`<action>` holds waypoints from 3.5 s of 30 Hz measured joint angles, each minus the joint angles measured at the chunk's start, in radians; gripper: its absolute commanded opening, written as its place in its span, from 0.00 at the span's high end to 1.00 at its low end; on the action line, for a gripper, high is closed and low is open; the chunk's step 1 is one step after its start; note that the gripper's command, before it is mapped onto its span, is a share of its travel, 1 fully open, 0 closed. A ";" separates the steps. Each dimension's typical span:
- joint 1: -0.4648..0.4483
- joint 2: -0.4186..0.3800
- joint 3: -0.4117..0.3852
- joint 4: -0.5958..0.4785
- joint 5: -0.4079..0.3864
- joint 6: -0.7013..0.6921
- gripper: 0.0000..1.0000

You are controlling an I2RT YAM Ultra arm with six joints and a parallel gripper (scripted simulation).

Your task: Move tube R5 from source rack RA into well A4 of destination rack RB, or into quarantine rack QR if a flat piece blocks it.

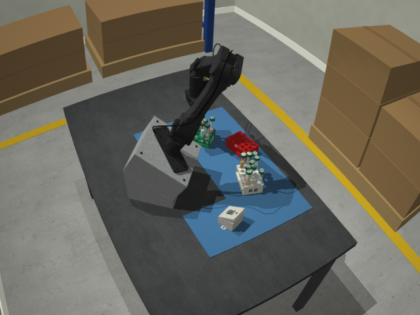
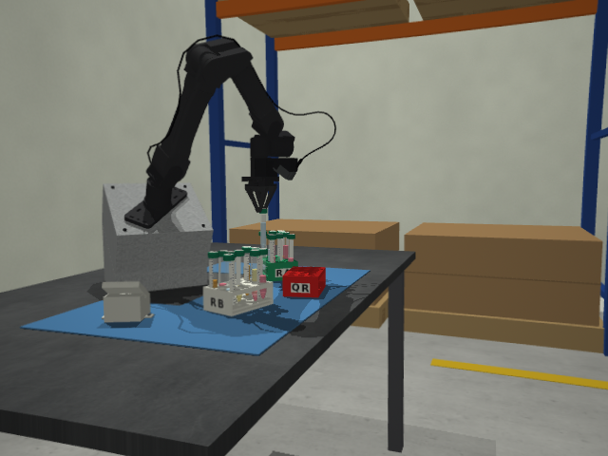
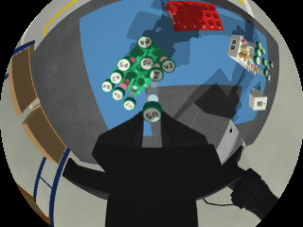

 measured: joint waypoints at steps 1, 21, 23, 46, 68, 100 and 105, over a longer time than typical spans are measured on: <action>-0.002 0.005 0.007 -0.001 0.000 -0.002 1.00; -0.007 0.025 0.037 -0.005 0.001 -0.013 1.00; -0.007 0.025 0.037 -0.005 0.001 -0.013 1.00; -0.010 0.042 0.069 -0.013 0.002 -0.022 1.00; -0.019 0.053 0.055 0.009 0.003 -0.029 1.00; -0.033 0.068 0.039 0.050 0.005 -0.047 1.00; -0.037 0.074 0.034 0.057 0.005 -0.050 1.00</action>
